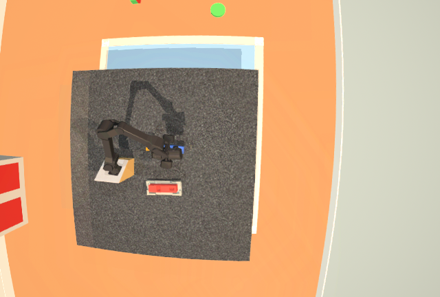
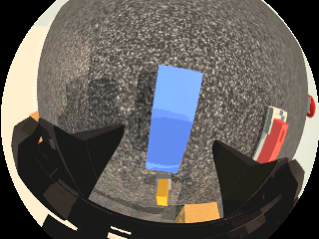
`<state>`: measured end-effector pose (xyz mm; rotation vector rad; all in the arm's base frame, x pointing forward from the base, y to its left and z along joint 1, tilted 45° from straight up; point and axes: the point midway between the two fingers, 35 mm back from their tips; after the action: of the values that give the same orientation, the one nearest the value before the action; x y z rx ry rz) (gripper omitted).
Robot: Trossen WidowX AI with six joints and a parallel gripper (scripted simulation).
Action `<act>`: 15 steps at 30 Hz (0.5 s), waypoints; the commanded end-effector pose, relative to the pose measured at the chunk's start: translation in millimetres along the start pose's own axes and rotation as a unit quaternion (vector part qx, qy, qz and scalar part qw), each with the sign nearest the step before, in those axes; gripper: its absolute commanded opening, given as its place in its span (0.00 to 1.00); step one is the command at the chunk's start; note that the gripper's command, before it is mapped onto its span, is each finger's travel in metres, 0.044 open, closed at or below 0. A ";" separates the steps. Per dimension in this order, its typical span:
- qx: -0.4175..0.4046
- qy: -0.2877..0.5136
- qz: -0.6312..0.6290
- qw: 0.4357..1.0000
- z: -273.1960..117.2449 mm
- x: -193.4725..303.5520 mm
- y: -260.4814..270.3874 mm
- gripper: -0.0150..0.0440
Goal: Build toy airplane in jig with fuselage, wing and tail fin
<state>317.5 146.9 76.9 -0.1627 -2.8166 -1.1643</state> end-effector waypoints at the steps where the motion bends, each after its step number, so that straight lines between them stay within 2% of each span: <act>1: -0.001 0.000 0.003 1.000 5.6 0.3 -0.6 1.00; 15: -0.001 0.000 0.003 1.000 28.1 -0.2 -0.6 1.00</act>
<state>317.7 162.6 62.4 -0.1637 -2.8159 -1.1720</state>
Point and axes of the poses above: the point midway between the two fingers, 35 mm back from their tips, its own z axis out along the fingers, its own y axis across the jaws, x = y × z, and after that the axes turned 8 degrees about z, right-handed
